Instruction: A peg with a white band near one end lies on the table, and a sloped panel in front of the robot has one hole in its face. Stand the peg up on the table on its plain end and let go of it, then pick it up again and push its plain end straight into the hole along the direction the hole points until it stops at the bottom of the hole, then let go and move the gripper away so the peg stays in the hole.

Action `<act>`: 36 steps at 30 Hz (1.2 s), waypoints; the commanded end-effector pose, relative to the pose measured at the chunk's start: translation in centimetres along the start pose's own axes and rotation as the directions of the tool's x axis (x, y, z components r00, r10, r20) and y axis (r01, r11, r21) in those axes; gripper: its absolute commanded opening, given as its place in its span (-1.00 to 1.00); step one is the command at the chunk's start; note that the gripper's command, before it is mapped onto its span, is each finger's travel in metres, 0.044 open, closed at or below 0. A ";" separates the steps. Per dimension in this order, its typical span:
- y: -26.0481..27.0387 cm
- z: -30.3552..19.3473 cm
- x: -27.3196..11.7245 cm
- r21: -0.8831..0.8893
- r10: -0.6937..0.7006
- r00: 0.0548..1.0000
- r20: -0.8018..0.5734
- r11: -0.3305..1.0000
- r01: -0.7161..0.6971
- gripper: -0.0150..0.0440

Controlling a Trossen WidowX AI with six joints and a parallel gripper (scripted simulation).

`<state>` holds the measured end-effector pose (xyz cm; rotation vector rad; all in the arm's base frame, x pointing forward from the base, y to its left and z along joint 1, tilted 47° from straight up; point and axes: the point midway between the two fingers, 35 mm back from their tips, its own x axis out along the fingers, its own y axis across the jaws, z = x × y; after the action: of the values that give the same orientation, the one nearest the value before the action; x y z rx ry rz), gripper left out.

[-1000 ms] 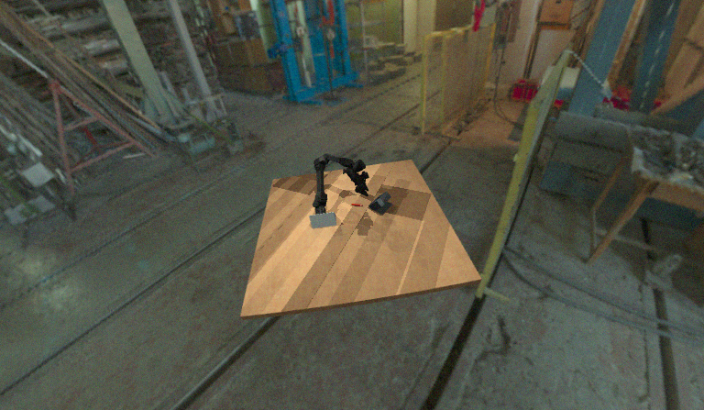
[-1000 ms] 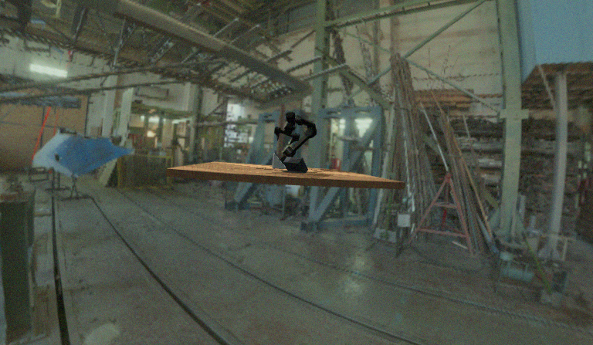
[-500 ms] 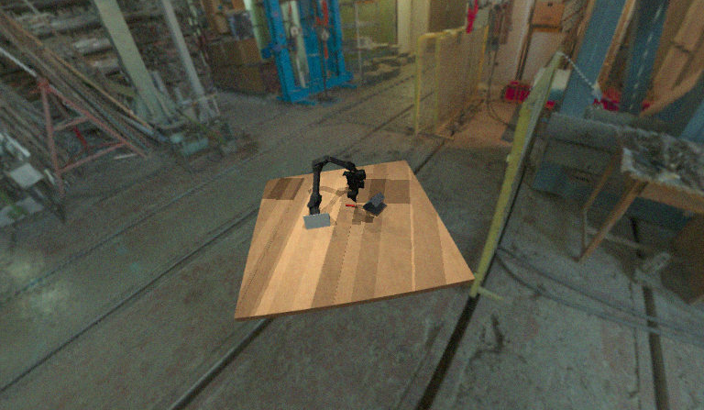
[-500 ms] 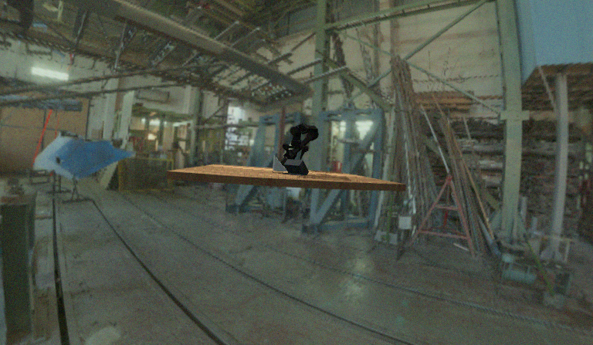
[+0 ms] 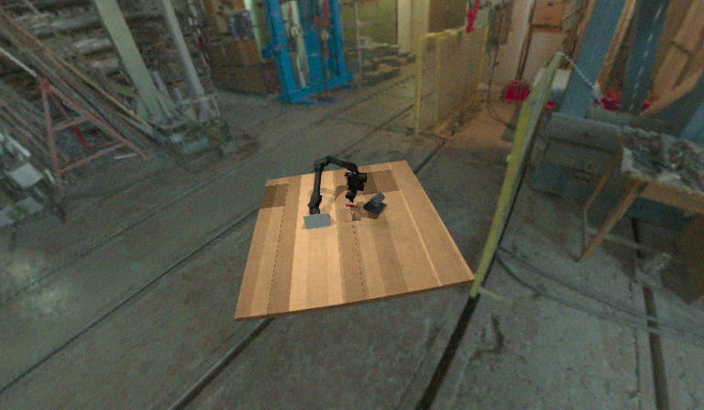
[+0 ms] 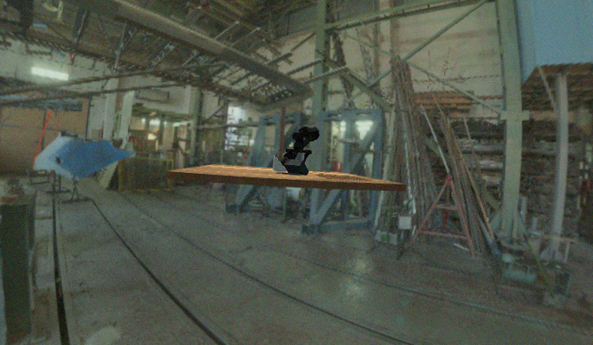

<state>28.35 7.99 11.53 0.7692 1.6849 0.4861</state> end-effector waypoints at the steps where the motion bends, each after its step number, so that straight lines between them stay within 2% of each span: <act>1: 0.1 -0.1 0.8 0.006 0.002 1.000 -0.008 1.000 -0.002 1.00; 36: 0.2 -0.2 6.4 0.005 0.006 1.000 -0.007 1.000 -0.006 1.00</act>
<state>27.77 12.18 7.70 0.7705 1.6847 0.4890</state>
